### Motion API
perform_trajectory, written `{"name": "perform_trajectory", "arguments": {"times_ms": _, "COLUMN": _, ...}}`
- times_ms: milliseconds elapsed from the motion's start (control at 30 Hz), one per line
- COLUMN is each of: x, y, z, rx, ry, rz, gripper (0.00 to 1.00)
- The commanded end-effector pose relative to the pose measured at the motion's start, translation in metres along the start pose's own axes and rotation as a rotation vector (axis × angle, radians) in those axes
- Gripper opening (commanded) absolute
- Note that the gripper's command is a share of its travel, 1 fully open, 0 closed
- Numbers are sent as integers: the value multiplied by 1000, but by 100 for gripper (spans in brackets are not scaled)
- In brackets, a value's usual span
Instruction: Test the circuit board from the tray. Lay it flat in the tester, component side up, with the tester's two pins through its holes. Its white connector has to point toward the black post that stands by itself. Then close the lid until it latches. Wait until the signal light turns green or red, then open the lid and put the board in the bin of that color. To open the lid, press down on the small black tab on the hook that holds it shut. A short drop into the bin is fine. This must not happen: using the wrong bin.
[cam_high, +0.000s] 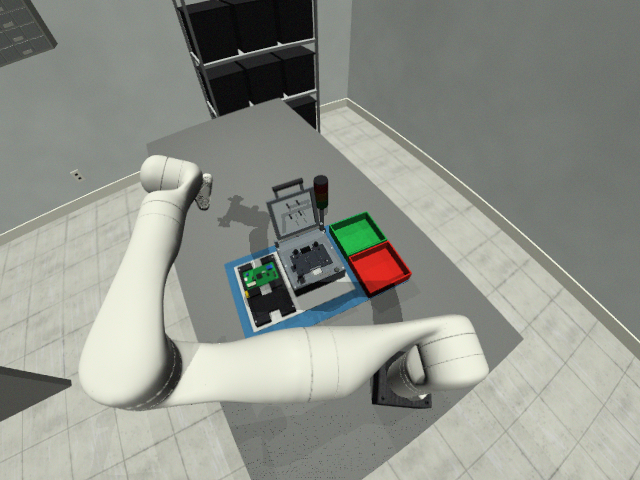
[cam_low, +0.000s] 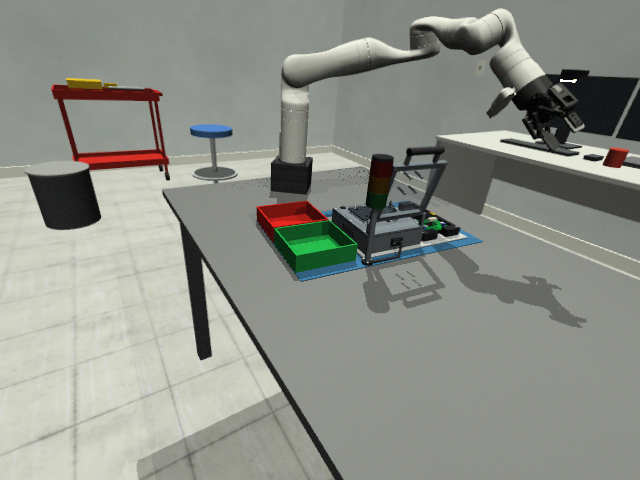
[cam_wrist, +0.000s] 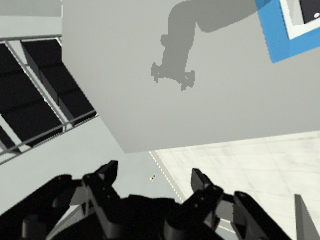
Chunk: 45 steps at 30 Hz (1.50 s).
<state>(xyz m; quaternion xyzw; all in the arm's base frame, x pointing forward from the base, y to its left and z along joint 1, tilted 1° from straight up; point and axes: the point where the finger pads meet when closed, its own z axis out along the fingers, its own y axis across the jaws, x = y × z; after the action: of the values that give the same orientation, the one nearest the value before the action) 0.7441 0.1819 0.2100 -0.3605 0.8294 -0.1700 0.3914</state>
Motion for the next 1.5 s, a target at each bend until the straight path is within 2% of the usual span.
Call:
{"name": "perform_trajectory", "arguments": {"times_ms": 0, "x": 2, "y": -4, "z": -13, "rx": -62, "ry": 24, "rz": -39, "gripper": 100}}
{"name": "perform_trajectory", "arguments": {"times_ms": 233, "x": 41, "y": 20, "z": -47, "rx": -274, "ry": 148, "rz": -216, "gripper": 100}}
{"name": "perform_trajectory", "arguments": {"times_ms": 300, "x": 41, "y": 20, "z": -47, "rx": -274, "ry": 148, "rz": -216, "gripper": 100}}
{"name": "perform_trajectory", "arguments": {"times_ms": 567, "x": 86, "y": 35, "z": -100, "rx": -487, "ry": 268, "rz": -351, "gripper": 100}}
{"name": "perform_trajectory", "arguments": {"times_ms": 800, "x": 115, "y": 39, "z": -145, "rx": -630, "ry": 344, "rz": -415, "gripper": 100}}
{"name": "perform_trajectory", "arguments": {"times_ms": 867, "x": 115, "y": 39, "z": -145, "rx": -630, "ry": 344, "rz": -415, "gripper": 100}}
{"name": "perform_trajectory", "arguments": {"times_ms": 1000, "x": 126, "y": 40, "z": -166, "rx": -689, "ry": 374, "rz": -435, "gripper": 100}}
{"name": "perform_trajectory", "arguments": {"times_ms": 1167, "x": 135, "y": 40, "z": -184, "rx": -739, "ry": 398, "rz": -448, "gripper": 100}}
{"name": "perform_trajectory", "arguments": {"times_ms": 1467, "x": 140, "y": 40, "z": -195, "rx": -770, "ry": 413, "rz": -456, "gripper": 100}}
